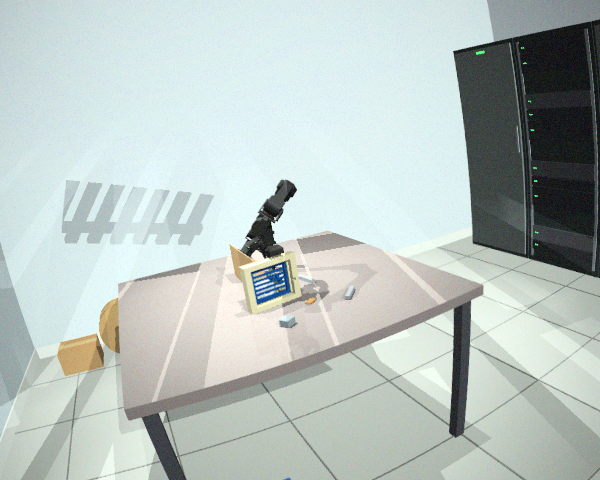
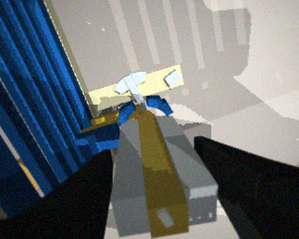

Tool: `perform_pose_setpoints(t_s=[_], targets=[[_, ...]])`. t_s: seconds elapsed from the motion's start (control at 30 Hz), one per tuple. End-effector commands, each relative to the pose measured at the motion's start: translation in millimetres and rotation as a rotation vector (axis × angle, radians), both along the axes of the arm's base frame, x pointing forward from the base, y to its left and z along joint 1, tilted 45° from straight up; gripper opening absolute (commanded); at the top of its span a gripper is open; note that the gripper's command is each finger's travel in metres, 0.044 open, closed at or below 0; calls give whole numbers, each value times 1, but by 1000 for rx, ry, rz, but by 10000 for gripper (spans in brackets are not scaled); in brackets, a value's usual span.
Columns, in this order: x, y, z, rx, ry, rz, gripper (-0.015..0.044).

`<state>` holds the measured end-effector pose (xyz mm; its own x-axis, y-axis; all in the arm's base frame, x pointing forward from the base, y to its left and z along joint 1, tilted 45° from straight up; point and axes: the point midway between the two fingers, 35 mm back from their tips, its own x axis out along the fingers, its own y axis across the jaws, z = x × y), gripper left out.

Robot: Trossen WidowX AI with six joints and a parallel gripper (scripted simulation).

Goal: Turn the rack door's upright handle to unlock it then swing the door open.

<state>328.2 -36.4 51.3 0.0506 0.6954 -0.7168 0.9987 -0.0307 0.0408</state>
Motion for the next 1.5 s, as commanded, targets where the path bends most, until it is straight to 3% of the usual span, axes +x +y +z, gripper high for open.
perform_pose_setpoints(t_s=[0.0, 0.97, 1.47], targets=[[0, 1, 0, 1, 4, -4, 219], [0, 1, 0, 1, 4, -4, 26], [-7, -3, -4, -10, -152, 157, 26]])
